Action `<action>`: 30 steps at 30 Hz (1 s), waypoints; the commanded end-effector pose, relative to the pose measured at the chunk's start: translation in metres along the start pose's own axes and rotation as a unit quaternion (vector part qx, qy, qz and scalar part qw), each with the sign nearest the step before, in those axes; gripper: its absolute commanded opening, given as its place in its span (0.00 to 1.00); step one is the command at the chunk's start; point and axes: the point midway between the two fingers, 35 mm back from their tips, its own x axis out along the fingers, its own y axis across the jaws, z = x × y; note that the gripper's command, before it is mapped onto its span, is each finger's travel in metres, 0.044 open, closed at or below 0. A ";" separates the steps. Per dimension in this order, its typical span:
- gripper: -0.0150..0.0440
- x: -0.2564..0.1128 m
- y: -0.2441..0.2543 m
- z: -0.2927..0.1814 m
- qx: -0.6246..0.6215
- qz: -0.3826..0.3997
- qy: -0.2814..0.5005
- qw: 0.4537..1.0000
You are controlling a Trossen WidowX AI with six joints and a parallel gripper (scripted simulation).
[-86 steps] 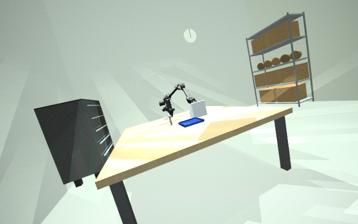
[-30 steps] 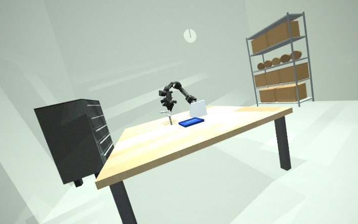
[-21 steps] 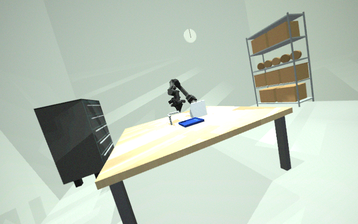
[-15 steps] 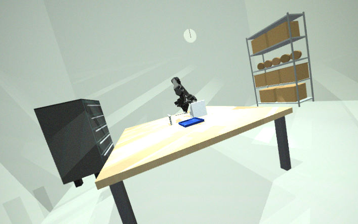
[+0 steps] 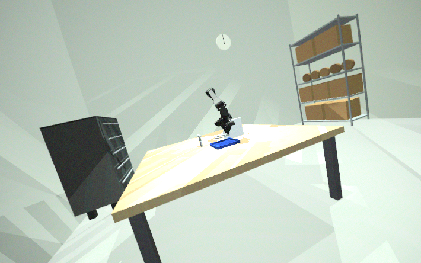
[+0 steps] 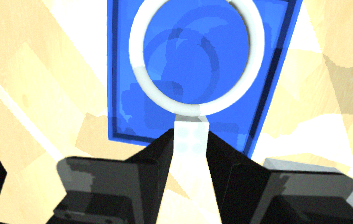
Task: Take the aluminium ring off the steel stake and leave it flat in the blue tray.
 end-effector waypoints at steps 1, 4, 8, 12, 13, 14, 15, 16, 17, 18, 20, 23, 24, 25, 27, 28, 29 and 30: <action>0.25 0.017 0.000 -0.004 0.003 -0.005 0.002 1.000; 0.25 0.028 -0.001 -0.005 0.003 -0.005 0.002 1.000; 0.30 0.024 -0.002 -0.006 0.005 -0.005 0.007 1.000; 0.48 0.024 -0.002 -0.006 0.005 -0.005 0.007 1.000; 0.52 0.024 -0.002 -0.006 0.005 -0.005 0.007 1.000; 0.57 0.024 -0.002 -0.006 0.005 -0.005 0.007 1.000; 0.61 0.024 -0.002 -0.006 0.005 -0.005 0.007 1.000; 0.65 0.024 -0.002 -0.006 0.005 -0.005 0.007 1.000; 0.70 0.024 -0.002 -0.006 0.005 -0.005 0.007 1.000; 0.74 0.024 -0.002 -0.006 0.005 -0.005 0.007 1.000; 0.83 0.024 -0.002 -0.006 0.005 -0.005 0.007 1.000; 0.97 0.021 -0.001 -0.005 0.005 -0.005 0.007 1.000; 1.00 0.014 0.000 -0.004 0.005 -0.005 0.007 1.000; 1.00 0.002 0.002 -0.002 0.005 -0.005 0.007 1.000; 1.00 -0.033 0.003 0.002 0.004 -0.004 0.008 1.000; 1.00 -0.050 0.003 0.003 0.004 -0.004 0.008 1.000; 1.00 -0.064 0.001 0.003 0.004 -0.004 0.008 1.000; 1.00 -0.073 0.000 0.002 0.004 -0.004 0.008 1.000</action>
